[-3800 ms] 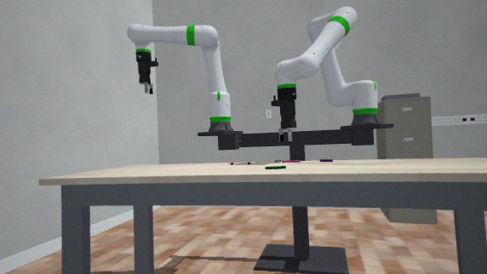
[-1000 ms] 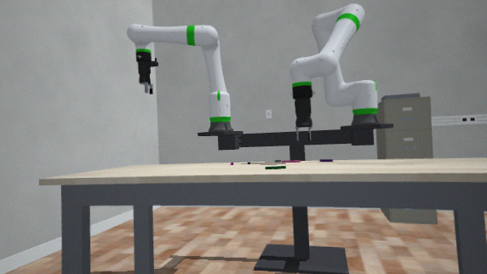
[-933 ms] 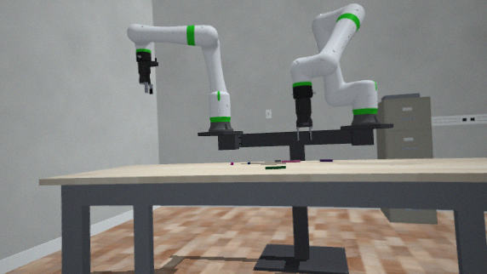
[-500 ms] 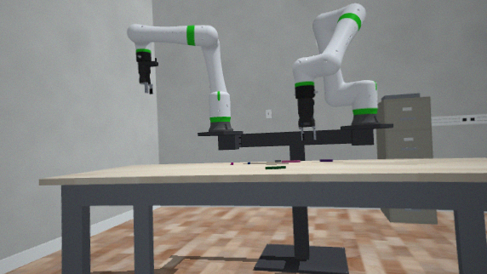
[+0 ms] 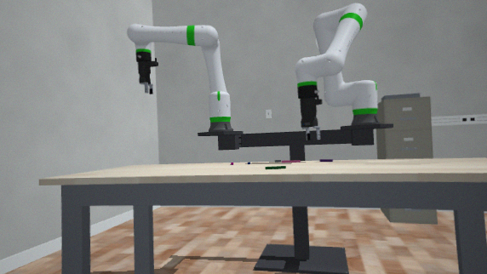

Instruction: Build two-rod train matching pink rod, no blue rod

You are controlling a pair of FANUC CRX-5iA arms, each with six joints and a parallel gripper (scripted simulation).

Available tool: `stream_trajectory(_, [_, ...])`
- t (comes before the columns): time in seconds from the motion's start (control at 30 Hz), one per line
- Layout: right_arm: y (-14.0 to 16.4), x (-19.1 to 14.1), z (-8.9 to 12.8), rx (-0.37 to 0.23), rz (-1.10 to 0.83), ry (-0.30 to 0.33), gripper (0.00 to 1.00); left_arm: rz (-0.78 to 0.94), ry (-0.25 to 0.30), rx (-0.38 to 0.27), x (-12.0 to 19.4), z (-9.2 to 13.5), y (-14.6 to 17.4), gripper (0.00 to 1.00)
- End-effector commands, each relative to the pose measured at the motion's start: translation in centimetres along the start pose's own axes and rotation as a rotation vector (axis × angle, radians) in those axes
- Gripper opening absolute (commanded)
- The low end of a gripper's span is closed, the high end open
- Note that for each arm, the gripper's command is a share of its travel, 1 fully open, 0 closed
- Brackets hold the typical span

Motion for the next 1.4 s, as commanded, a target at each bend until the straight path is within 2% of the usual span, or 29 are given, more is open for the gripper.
stream_trajectory(0.0, [0.0,0.0,0.1,-0.002,0.0,0.0,1.0,-0.166,0.017,-0.01,0.8,0.0,0.5,1.0])
stream_trajectory(0.13, [0.0,0.0,0.1,-0.002,0.0,0.0,1.0,-0.221,0.017,-0.01,1.0,0.0,0.6,1.0])
stream_trajectory(0.17, [0.0,0.0,0.1,-0.002,0.0,0.0,1.0,-0.301,0.016,-0.011,1.4,0.0,0.8,1.0])
stream_trajectory(0.63, [0.0,0.0,0.1,-0.002,0.0,0.0,1.0,-0.673,0.014,-0.014,3.0,0.0,1.6,1.0])
stream_trajectory(0.7, [0.0,0.0,0.1,-0.002,0.0,0.0,1.0,-0.673,0.014,-0.014,3.0,0.0,1.6,1.0])
stream_trajectory(0.73, [0.0,0.0,0.1,-0.002,0.0,0.0,1.0,-0.749,0.014,-0.015,3.3,0.0,1.7,1.0])
stream_trajectory(1.2, [0.0,0.0,0.1,-0.002,0.0,0.0,1.0,-1.124,0.011,-0.017,4.7,-0.1,2.1,1.0])
stream_trajectory(1.27, [0.0,0.0,0.1,-0.002,0.0,0.0,1.0,-1.124,0.011,-0.017,4.7,-0.1,2.1,1.0])
stream_trajectory(1.37, [0.0,0.0,0.1,-0.002,0.0,0.0,1.0,-1.25,0.01,-0.018,5.1,-0.1,2.1,1.0])
Point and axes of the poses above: on each arm, the point where the finger pads meet when closed, its own z axis back along the fingers, its own x axis across the jaws, y = z × x, the point moved 5 cm from there along z, back along the fingers, and after that the axes turned 15 degrees about -z, right-handed, at the moved point
